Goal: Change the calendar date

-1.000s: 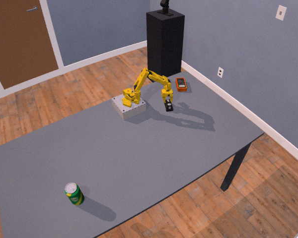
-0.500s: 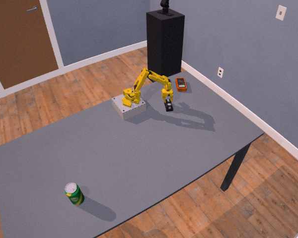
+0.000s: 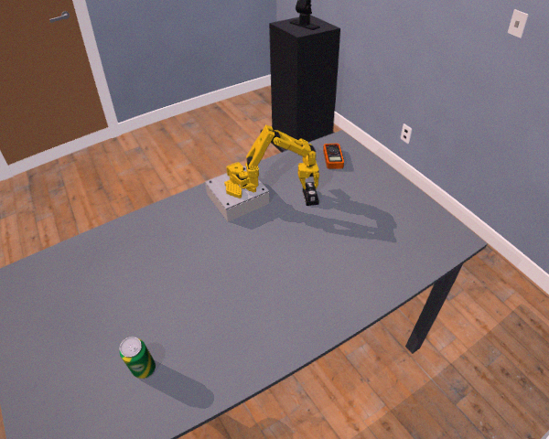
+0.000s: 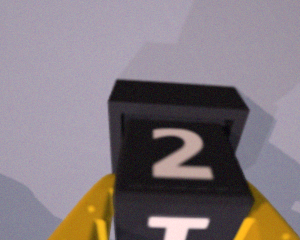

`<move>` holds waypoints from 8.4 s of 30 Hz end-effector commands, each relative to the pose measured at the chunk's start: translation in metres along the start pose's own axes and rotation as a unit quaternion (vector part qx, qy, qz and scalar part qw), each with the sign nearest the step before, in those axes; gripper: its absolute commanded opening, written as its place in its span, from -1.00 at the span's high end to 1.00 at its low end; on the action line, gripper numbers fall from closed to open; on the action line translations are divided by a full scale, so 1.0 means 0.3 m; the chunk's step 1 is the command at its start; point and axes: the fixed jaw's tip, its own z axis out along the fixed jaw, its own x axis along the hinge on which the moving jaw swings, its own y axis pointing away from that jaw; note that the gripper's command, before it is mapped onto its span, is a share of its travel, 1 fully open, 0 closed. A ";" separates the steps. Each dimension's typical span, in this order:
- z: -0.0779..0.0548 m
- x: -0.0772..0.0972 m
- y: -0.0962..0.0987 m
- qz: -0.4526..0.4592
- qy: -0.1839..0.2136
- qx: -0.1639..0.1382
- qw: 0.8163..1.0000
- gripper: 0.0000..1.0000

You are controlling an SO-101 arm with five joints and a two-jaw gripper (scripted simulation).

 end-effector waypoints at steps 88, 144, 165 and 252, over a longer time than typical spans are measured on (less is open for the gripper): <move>-0.142 -0.005 0.003 0.000 -0.001 0.005 1.000 1.00; -0.200 -0.004 -0.009 0.000 -0.003 0.026 1.000 1.00; -0.198 0.377 0.084 0.271 0.000 0.026 0.962 1.00; -0.048 0.700 0.624 0.679 -0.015 -0.004 0.734 1.00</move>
